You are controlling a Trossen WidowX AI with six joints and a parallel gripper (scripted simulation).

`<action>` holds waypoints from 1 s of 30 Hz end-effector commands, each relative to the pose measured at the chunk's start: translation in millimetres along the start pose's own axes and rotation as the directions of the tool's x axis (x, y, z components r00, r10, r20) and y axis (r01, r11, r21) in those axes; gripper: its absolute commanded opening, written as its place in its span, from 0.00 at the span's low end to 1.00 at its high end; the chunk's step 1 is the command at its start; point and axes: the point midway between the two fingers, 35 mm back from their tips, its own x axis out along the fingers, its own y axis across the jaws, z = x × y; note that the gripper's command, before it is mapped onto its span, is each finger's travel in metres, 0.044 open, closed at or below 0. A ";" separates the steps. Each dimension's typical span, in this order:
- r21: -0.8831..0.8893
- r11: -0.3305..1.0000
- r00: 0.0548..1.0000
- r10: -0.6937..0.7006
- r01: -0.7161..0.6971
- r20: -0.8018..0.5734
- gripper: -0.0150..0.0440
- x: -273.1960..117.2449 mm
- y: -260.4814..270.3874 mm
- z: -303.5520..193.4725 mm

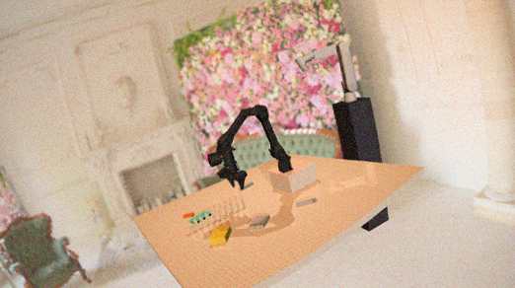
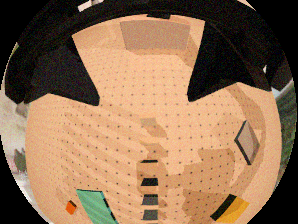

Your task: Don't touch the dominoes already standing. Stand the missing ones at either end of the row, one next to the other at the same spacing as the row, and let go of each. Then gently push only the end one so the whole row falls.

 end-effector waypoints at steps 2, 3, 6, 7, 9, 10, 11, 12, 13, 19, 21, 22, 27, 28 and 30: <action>-0.008 1.000 1.000 -0.002 0.002 0.014 1.00 -47.4 1.5 -6.1; -0.008 1.000 1.000 -0.002 0.002 0.014 1.00 -47.4 1.5 -6.1; 0.008 1.000 1.000 -0.002 0.002 0.014 0.96 -46.7 1.5 -6.4; 0.057 0.998 1.000 -0.002 0.001 0.014 0.91 -44.7 1.4 -7.3; 0.234 0.972 1.000 -0.002 -0.001 0.013 0.82 -37.2 1.1 -11.0; 0.329 0.944 1.000 -0.002 -0.003 0.012 0.78 -33.1 1.0 -13.1; 0.421 0.907 1.000 -0.001 -0.004 0.012 0.73 -29.0 0.9 -15.3; 0.508 0.861 1.000 -0.001 -0.005 0.011 0.69 -24.9 0.8 -17.5; 0.591 0.807 1.000 -0.001 -0.006 0.011 0.64 -20.9 0.8 -19.8; 0.941 0.339 1.000 0.000 -0.007 0.008 0.38 2.9 0.8 -35.2; 0.989 0.147 1.000 0.001 -0.007 0.007 0.29 10.6 1.1 -40.8; 0.998 0.067 1.000 0.001 -0.006 0.006 0.25 13.7 1.2 -43.2; 1.000 0.003 1.000 0.001 -0.006 0.006 0.25 16.2 1.3 -45.2; 1.000 0.003 1.000 0.001 -0.006 0.006 0.25 16.2 1.3 -45.2; 1.000 0.003 1.000 0.001 -0.006 0.006 0.25 16.2 1.3 -45.2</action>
